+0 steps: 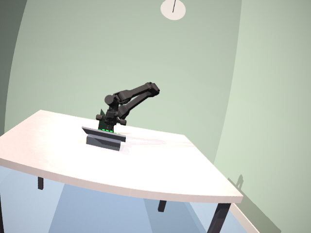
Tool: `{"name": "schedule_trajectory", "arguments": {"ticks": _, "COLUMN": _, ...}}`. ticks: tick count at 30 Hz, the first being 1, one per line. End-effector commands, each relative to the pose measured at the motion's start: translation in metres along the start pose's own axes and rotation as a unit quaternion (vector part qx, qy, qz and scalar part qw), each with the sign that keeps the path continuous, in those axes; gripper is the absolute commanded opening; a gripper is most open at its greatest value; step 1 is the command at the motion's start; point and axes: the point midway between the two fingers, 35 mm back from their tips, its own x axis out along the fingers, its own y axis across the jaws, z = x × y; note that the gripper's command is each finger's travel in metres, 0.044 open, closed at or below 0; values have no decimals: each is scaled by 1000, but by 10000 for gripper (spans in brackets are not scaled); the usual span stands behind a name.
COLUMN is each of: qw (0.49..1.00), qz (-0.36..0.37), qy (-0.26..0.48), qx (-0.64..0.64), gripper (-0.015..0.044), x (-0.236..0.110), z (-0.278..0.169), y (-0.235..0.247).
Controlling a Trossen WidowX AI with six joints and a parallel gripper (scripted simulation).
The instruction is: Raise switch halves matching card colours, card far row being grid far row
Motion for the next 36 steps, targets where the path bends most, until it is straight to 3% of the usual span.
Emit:
{"name": "schedule_trajectory", "arguments": {"ticks": 1, "qw": 1000, "qz": 2, "qy": -1, "qx": 2, "gripper": 0, "x": 1, "z": 0, "y": 0}}
{"name": "schedule_trajectory", "arguments": {"ticks": 9, "qw": 1000, "qz": 0, "qy": 0, "qx": 0, "gripper": 0, "x": -1, "z": 0, "y": 0}}
{"name": "schedule_trajectory", "arguments": {"ticks": 16, "qw": 1000, "qz": 0, "qy": -13, "qx": 3, "gripper": 0, "x": -63, "z": -3, "y": -1}}
{"name": "schedule_trajectory", "arguments": {"ticks": 21, "qw": 1000, "qz": 0, "qy": -13, "qx": 3, "gripper": 0, "x": -64, "z": 0, "y": 0}}
{"name": "schedule_trajectory", "arguments": {"ticks": 26, "qw": 1000, "qz": 0, "qy": -14, "qx": 2, "gripper": 0, "x": -71, "z": 46, "y": 10}}
{"name": "schedule_trajectory", "arguments": {"ticks": 36, "qw": 1000, "qz": 1, "qy": -14, "qx": 2, "gripper": 0, "x": -72, "z": 48, "y": 11}}
